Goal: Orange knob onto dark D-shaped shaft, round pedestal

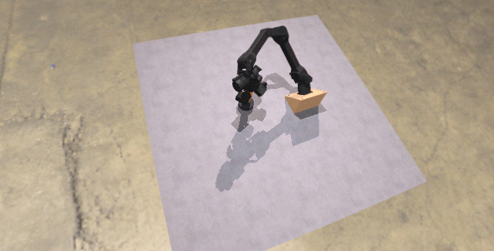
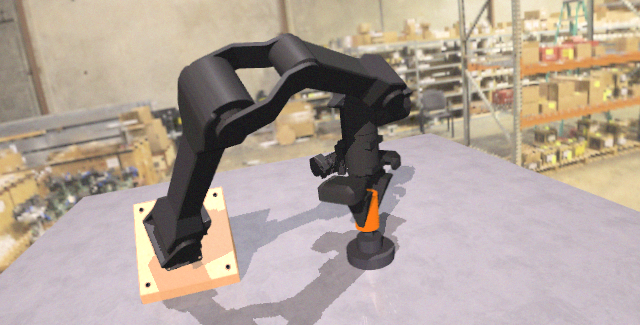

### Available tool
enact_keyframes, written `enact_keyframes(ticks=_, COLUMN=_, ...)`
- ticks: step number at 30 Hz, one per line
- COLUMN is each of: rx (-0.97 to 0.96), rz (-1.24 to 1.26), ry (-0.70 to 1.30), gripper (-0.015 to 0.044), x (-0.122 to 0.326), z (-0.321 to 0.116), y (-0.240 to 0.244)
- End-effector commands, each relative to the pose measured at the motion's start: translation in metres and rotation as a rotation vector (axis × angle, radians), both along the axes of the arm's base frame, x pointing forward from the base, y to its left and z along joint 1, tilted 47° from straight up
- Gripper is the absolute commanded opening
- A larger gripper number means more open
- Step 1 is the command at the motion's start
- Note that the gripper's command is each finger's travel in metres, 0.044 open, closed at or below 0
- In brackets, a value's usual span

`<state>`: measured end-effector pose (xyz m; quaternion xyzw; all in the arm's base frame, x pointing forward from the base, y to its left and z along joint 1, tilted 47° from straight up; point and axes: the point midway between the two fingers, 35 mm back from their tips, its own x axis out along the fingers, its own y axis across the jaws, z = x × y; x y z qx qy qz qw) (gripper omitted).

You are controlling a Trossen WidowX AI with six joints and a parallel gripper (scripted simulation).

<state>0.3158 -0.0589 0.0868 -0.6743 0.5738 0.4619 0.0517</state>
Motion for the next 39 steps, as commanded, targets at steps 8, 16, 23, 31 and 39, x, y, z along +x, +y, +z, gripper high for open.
enact_keyframes(ticks=8, rx=0.003, rz=0.014, ry=-0.001, gripper=0.0, x=0.0069, z=0.0027, y=0.0007)
enact_keyframes(ticks=16, rx=0.003, rz=0.014, ry=-0.001, gripper=0.0, x=0.0054, z=0.0023, y=0.0006)
enact_keyframes(ticks=23, rx=0.003, rz=0.014, ry=-0.001, gripper=0.0, x=0.0043, z=0.0007, y=0.0)
enact_keyframes(ticks=31, rx=0.003, rz=0.014, ry=0.0, gripper=0.0, x=0.001, z=-0.0009, y=0.0006)
enact_keyframes(ticks=39, rx=0.003, rz=0.014, ry=0.0, gripper=0.0, x=0.0007, z=-0.0029, y=-0.0021)
